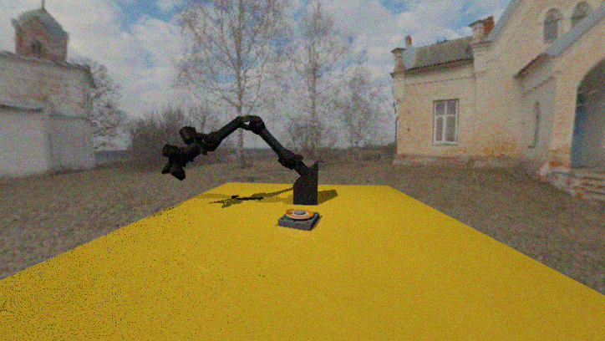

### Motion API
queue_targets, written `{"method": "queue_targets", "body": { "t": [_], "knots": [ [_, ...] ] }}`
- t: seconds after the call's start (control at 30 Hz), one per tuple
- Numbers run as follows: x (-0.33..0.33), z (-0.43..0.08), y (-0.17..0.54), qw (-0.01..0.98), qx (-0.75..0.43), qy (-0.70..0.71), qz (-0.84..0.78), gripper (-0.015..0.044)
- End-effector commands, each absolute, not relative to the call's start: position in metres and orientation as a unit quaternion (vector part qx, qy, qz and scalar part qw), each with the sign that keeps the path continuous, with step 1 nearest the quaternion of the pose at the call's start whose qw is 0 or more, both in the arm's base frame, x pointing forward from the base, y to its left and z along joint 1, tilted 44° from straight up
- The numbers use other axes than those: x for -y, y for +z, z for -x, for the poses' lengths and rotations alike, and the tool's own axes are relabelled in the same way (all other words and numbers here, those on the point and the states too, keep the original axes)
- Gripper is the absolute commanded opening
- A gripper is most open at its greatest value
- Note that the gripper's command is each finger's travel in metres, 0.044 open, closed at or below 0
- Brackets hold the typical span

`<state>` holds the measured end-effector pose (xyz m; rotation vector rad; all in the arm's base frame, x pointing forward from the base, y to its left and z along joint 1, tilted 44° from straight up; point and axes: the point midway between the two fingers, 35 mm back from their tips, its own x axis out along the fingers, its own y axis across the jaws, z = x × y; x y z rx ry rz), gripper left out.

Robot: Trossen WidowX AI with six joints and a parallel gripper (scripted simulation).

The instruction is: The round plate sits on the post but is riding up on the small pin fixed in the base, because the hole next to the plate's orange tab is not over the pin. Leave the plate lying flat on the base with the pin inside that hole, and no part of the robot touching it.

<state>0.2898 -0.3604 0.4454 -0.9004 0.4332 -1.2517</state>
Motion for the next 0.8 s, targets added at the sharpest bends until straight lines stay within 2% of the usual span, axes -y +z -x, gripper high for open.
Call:
{"method": "queue_targets", "body": {
  "t": [0.0, 0.17, 0.4, 0.53, 0.77],
  "knots": [
    [0.339, -0.331, 0.385, 0.748, -0.234, -0.506, 0.359, 0.0],
    [0.299, -0.371, 0.309, 0.792, -0.294, -0.437, 0.309, 0.0],
    [0.225, -0.395, 0.208, 0.809, -0.394, -0.345, 0.268, 0.0],
    [0.182, -0.392, 0.158, 0.802, -0.449, -0.304, 0.25, 0.0],
    [0.106, -0.357, 0.08, 0.76, -0.549, -0.252, 0.239, 0.0]
  ]
}}
